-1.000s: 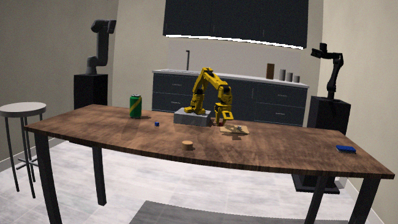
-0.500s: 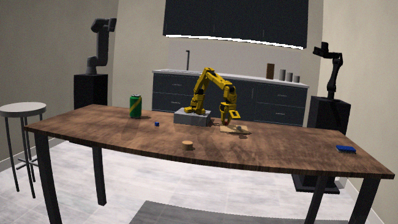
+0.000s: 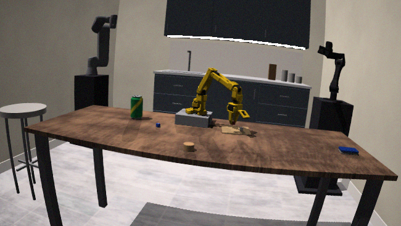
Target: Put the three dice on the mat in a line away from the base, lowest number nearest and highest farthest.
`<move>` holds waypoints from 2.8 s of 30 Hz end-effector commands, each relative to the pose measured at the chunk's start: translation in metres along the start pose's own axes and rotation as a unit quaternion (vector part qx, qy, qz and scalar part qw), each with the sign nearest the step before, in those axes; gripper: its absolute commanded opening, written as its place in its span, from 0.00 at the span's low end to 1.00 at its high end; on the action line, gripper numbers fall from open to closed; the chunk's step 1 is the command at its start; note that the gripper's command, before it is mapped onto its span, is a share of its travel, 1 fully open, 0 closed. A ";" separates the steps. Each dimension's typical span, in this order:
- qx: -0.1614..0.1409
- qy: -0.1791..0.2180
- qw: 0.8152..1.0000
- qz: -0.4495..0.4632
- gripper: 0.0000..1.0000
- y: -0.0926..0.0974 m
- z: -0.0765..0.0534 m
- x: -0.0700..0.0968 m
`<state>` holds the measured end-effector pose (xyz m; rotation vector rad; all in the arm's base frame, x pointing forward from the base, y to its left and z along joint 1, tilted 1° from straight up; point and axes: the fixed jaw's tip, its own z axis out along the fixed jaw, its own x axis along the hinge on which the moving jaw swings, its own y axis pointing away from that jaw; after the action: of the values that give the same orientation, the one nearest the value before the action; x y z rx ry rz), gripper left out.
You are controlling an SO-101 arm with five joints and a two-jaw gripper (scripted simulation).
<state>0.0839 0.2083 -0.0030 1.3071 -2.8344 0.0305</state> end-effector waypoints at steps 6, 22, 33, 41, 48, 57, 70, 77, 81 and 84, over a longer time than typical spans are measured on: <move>-0.001 -0.008 0.995 -0.101 0.00 0.039 -0.003 0.020; -0.007 -0.023 0.991 -0.135 0.00 0.050 -0.008 0.025; -0.007 -0.023 0.991 -0.135 0.00 0.050 -0.008 0.025; -0.007 -0.023 0.991 -0.135 0.00 0.050 -0.004 0.025; -0.007 -0.023 0.991 -0.135 0.00 0.050 -0.002 0.025; -0.007 -0.023 0.991 -0.135 0.00 0.050 0.002 0.025; -0.007 -0.023 0.991 -0.135 0.00 0.050 0.005 0.025; -0.007 -0.023 0.991 -0.135 0.00 0.050 0.009 0.025; -0.007 -0.023 0.991 -0.135 0.00 0.050 0.010 0.025; -0.007 -0.023 0.991 -0.135 0.00 0.050 0.010 0.025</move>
<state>0.0318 0.2264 -0.0071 1.6843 -2.6900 -0.0554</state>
